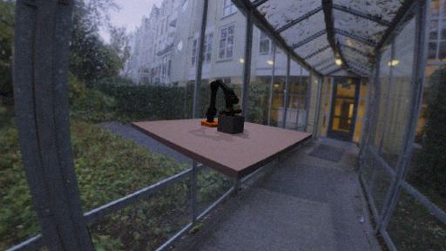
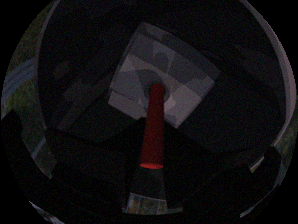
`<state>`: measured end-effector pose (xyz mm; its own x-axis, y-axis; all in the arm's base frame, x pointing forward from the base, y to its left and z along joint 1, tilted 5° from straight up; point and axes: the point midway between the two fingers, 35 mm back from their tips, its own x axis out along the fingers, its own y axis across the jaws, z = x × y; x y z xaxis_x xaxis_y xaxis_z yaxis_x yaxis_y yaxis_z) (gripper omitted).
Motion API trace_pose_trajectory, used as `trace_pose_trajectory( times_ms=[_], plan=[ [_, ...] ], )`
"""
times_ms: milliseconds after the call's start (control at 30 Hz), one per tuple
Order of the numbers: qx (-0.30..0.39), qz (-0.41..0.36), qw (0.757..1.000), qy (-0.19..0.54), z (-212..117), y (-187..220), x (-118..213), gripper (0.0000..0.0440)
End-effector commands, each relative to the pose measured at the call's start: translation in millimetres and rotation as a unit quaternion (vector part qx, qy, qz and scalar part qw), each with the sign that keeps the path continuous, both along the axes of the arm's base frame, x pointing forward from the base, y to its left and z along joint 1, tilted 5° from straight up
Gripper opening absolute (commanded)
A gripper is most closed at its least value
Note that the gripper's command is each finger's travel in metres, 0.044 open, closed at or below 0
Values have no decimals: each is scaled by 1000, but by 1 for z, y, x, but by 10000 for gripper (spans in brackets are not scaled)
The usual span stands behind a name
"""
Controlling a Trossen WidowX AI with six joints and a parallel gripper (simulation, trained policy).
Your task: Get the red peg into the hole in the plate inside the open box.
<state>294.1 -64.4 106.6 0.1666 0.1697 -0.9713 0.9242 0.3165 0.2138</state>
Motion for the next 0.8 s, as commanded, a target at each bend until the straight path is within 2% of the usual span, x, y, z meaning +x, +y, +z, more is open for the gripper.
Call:
trace_pose_trajectory(
  times_ms=[0, 100, 267, 767],
  plan=[
    [5, 19, 1000, 18, -22, 1, -2, 92],
    [6, 21, 999, 26, -25, 0, -3, 146],
    [16, 17, 999, 39, -22, -4, -7, 148],
    [55, 13, 998, 14, -3, -12, 10, 154]
  ],
)
